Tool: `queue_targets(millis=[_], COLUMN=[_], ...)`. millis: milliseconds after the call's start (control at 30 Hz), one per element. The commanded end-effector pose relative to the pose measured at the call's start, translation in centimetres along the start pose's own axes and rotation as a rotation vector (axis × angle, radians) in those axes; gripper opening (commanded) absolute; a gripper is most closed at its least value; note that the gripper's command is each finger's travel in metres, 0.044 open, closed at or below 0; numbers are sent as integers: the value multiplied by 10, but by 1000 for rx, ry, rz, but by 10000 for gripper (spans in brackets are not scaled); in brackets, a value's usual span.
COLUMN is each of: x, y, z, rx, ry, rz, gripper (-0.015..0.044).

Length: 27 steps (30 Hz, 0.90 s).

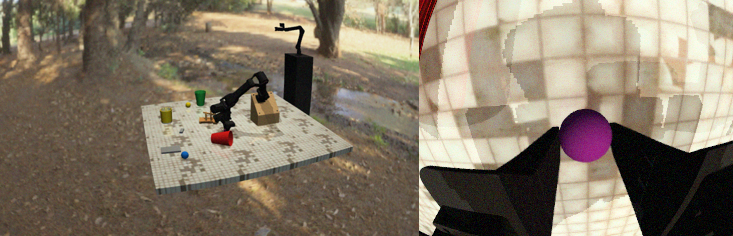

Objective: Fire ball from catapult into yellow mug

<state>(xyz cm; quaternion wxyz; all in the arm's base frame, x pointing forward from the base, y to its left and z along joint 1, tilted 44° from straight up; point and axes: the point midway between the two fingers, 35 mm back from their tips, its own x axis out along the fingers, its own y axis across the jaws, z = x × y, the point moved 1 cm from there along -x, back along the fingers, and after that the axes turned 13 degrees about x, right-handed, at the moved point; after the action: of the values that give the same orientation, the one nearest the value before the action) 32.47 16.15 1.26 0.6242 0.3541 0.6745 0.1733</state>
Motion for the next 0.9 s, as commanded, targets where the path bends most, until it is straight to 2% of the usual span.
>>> queue_targets(millis=[0,467,667,867], x=[-21,-118,-122,-118], y=[1,-1,-4,-31], z=[5,-5,-5,9], rx=[-7,-6,-2,38], ry=[-14,-14,-10,22], rz=[1,1,-2,-31], gripper=[0,0,0,0])
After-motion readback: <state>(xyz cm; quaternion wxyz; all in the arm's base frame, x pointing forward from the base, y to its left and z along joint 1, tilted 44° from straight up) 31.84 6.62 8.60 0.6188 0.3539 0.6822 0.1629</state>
